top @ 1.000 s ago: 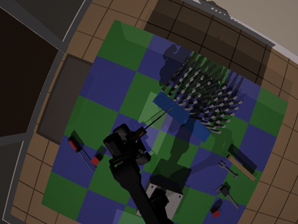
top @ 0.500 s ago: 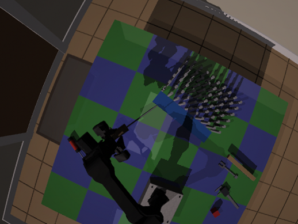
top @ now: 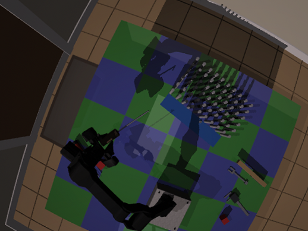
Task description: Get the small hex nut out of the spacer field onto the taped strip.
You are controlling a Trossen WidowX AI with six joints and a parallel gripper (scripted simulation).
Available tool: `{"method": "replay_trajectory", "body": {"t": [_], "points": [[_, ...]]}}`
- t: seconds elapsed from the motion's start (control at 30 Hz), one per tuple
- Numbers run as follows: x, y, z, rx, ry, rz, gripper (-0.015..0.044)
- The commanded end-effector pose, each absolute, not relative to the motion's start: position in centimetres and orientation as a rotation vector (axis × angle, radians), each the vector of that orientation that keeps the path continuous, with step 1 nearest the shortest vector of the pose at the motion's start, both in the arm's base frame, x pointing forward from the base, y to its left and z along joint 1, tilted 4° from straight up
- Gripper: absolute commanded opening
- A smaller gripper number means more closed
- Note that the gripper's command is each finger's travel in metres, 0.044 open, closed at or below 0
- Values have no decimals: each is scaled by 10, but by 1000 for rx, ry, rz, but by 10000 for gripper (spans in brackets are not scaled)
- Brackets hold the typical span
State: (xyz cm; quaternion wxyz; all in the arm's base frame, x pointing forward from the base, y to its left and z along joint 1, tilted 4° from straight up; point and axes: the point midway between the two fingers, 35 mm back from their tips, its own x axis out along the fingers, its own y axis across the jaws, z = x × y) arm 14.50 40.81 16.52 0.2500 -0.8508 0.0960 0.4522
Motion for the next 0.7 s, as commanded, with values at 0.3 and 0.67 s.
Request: {"method": "replay_trajectory", "body": {"t": [0.3, 0.67], "points": [[128, 428, 163, -2332, 233, 1185, 0], [129, 431, 151, -2331, 232, 1185, 0]]}}
